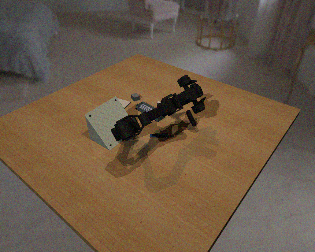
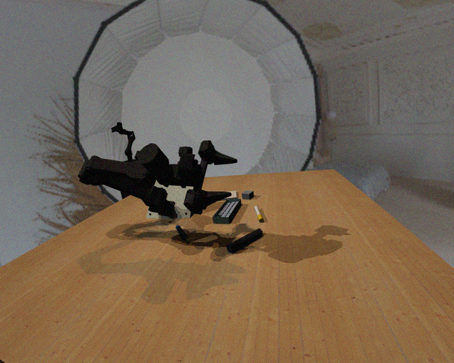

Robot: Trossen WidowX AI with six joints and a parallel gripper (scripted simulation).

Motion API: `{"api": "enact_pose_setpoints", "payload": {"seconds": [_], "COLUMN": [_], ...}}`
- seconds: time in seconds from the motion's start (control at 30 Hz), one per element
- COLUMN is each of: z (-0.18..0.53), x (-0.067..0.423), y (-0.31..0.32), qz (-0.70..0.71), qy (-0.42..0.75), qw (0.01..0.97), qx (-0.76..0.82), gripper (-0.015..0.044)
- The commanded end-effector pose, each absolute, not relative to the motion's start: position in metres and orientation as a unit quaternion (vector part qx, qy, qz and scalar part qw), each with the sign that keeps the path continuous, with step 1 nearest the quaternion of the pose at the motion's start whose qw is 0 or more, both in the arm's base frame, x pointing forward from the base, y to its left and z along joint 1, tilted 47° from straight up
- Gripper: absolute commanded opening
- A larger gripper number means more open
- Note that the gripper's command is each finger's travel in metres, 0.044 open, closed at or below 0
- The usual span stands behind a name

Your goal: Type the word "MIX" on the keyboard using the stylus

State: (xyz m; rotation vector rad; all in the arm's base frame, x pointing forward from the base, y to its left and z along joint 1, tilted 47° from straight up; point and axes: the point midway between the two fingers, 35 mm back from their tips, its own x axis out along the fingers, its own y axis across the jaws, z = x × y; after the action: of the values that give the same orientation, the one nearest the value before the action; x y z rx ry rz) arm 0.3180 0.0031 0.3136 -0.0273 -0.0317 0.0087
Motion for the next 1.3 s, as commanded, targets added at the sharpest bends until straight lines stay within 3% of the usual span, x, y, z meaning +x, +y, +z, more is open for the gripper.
{"api": "enact_pose_setpoints", "payload": {"seconds": [0.0,0.27,0.53,0.73,0.93,1.27], "z": [0.311,0.202,0.083,0.022,-0.011,-0.014], "x": [0.32,0.36,0.341,0.303,0.266,0.262], "y": [0.004,0.045,0.089,0.107,0.114,0.114], "qz": [0.005,-0.011,-0.095,-0.182,-0.262,-0.27], "qy": [-0.01,0.245,0.486,0.589,0.612,0.61], "qw": [1.0,0.968,0.869,0.781,0.7,0.691], "qx": [-0.011,0.055,0.009,-0.105,-0.259,-0.278], "gripper": [0.0414,0.0204,0.0,0.0,0.0,0.0]}}
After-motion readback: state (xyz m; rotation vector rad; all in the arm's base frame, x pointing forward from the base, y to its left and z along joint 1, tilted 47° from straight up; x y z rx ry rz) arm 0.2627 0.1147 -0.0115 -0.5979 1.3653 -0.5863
